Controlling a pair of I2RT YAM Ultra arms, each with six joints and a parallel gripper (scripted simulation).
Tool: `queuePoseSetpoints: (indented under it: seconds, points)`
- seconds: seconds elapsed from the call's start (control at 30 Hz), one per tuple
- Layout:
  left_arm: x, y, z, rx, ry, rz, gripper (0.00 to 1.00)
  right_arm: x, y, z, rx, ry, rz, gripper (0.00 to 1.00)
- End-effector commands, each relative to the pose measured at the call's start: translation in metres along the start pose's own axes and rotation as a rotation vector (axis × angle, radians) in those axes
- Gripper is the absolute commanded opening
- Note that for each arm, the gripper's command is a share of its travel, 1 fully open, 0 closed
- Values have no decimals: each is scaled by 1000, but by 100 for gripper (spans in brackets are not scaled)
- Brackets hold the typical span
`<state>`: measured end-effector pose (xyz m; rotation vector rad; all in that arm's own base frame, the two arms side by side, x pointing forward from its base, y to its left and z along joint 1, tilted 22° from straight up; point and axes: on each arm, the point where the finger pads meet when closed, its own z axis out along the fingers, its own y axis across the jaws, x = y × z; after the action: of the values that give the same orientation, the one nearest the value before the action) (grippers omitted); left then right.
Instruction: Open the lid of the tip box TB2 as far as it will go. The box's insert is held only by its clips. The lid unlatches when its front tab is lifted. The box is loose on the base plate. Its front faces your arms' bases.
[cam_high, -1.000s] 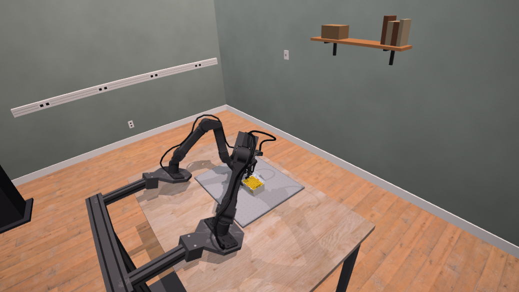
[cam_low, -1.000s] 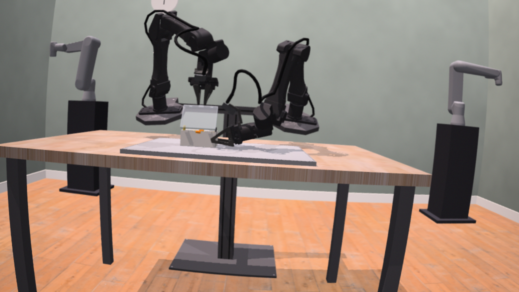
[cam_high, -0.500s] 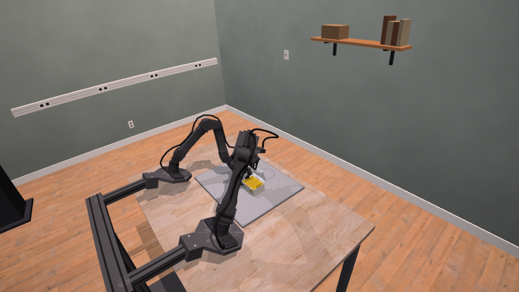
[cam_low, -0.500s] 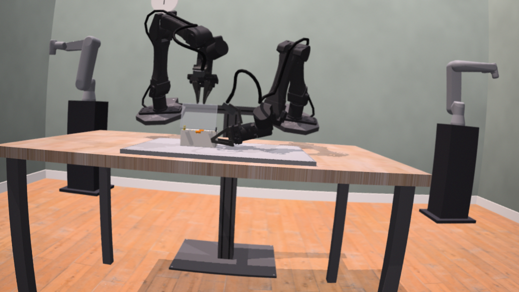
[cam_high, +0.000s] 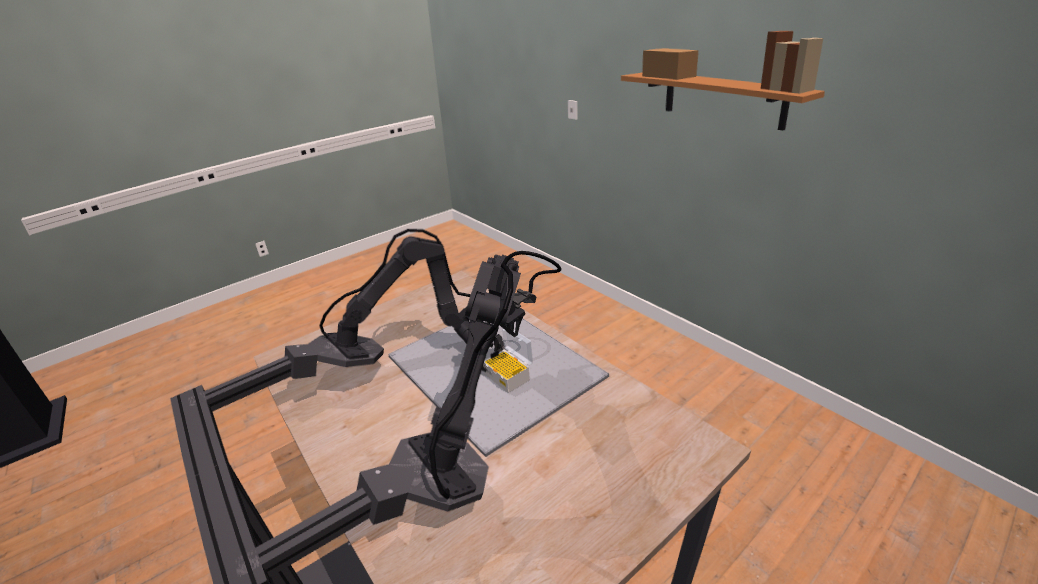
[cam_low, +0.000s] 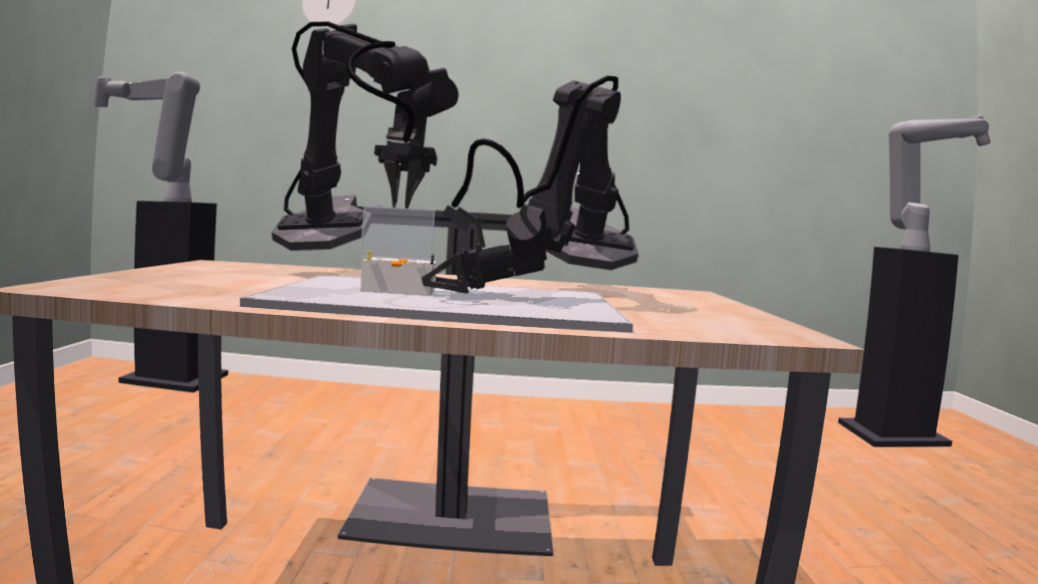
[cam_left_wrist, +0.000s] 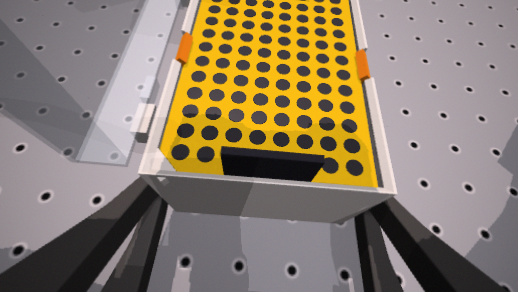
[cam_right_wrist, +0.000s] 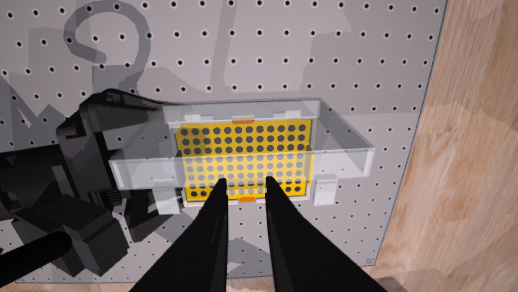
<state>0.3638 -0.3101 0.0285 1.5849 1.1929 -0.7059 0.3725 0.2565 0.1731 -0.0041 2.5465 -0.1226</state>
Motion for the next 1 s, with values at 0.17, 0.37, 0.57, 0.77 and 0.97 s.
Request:
queuePoseSetpoints:
  seconds: [0.17, 0.37, 0.57, 0.77, 0.97]
  points:
    - [-11, 3, 1, 6, -25, 25, 84, -5, 10, -9, -37, -10, -12, 12]
    - [-11, 3, 1, 6, -25, 25, 84, -11, 8, -21, -46, -40, -4, 38]
    - [-11, 3, 1, 6, -25, 25, 84, -15, 6, -31, -56, -58, 7, 38]
    - [-11, 3, 1, 6, -25, 25, 84, -15, 3, -39, -57, -59, 16, 38]
    - [-11, 3, 1, 6, -25, 25, 84, -14, 2, -52, -57, -59, 17, 38]
